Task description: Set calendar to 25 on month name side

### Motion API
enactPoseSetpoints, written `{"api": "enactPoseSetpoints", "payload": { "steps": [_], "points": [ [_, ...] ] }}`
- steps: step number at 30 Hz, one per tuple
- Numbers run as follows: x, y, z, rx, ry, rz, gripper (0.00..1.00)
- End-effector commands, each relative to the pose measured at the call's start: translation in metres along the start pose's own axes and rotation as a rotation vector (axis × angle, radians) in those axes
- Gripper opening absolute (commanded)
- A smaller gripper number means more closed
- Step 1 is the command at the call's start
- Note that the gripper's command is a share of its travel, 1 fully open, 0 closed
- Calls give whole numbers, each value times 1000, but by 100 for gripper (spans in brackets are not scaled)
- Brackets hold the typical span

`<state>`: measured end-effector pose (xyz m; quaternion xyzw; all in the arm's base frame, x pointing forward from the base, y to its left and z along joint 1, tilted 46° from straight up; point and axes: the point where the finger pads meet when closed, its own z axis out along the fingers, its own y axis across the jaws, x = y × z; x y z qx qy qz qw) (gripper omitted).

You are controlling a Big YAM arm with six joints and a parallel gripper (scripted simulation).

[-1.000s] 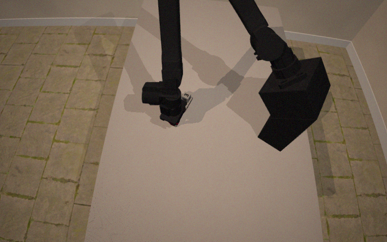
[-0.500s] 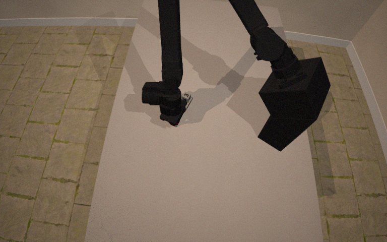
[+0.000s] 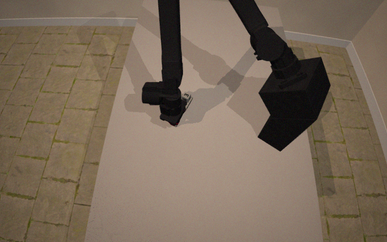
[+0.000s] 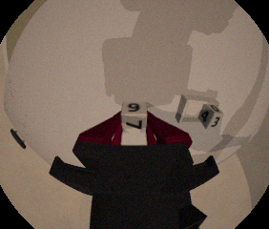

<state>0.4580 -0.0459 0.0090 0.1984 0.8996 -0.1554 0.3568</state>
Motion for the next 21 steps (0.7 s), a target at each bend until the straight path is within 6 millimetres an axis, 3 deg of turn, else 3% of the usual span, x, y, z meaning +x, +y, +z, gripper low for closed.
{"api": "enactPoseSetpoints", "payload": {
  "steps": [1,21],
  "points": [
    [-15,1,-1,-9,-33,18,26],
    [-14,0,-2,-4,-18,11,26]
  ]
}}
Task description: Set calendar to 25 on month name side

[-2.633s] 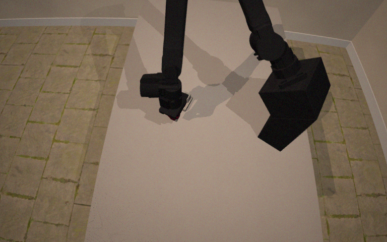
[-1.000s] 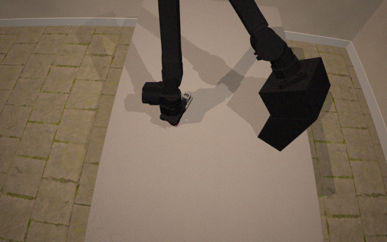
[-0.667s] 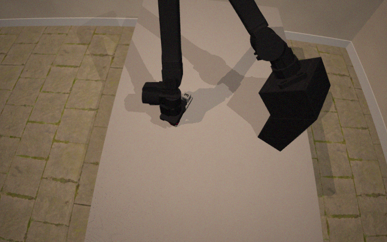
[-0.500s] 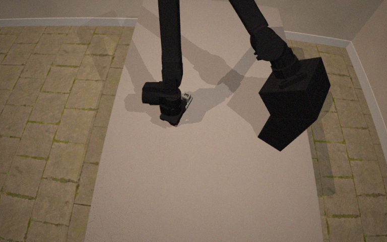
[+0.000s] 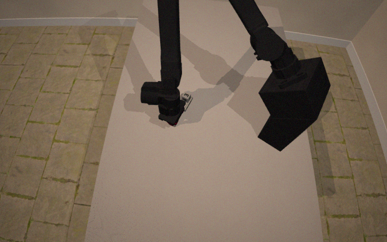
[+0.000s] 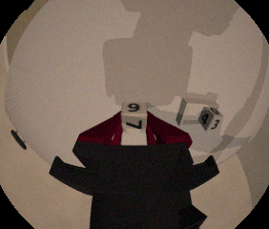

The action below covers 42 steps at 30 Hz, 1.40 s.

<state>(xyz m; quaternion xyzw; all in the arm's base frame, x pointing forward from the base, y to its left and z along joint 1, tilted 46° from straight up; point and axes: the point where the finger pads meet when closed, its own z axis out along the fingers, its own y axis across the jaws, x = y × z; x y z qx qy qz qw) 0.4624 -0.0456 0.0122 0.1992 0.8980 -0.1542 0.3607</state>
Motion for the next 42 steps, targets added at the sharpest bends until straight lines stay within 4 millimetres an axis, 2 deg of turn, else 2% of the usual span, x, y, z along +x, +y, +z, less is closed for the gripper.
{"api": "enactPoseSetpoints", "payload": {
  "steps": [1,42],
  "points": [
    [-9,-2,-3,-2,-10,7,26],
    [-2,-4,-2,-2,-14,3,26]
  ]
}}
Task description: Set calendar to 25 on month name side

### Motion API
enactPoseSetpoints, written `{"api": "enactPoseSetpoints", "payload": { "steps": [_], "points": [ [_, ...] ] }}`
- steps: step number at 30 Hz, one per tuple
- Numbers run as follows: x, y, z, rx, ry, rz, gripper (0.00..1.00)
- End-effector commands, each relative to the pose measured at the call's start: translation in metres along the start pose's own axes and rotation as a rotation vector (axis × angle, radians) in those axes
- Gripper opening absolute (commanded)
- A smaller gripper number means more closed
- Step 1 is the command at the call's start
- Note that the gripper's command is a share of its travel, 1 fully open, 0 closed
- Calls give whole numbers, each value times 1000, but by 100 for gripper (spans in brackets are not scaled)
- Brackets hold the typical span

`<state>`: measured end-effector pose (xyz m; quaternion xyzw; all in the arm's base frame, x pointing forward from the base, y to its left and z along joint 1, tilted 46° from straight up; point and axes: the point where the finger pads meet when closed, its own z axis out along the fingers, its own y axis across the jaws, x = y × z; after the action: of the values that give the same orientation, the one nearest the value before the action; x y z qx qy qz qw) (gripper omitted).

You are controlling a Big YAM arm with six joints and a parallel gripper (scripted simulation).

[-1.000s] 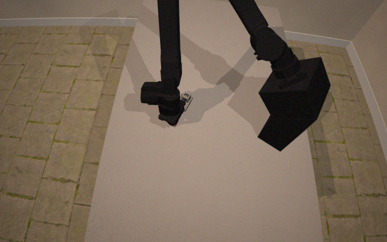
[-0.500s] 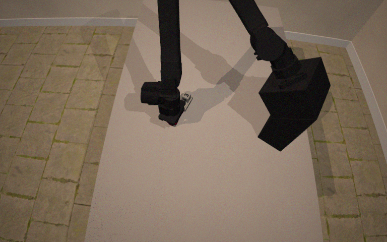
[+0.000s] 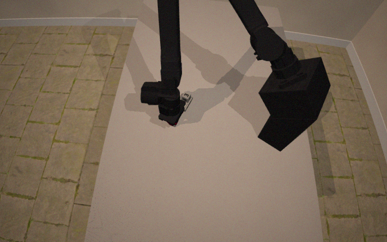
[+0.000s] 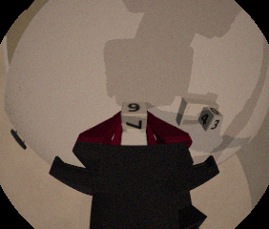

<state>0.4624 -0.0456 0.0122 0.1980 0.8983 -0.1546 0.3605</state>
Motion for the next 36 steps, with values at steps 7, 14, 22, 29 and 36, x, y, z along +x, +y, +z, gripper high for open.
{"api": "enactPoseSetpoints", "payload": {
  "steps": [7,14,22,29,36],
  "points": [
    [-2,-4,-2,-2,-14,5,26],
    [-1,-5,-2,-2,-13,4,26],
    [1,-5,-1,-1,-11,3,26],
    [0,-5,-1,-2,-13,5,26],
    [-1,-5,-1,-2,-13,5,26]
  ]
}}
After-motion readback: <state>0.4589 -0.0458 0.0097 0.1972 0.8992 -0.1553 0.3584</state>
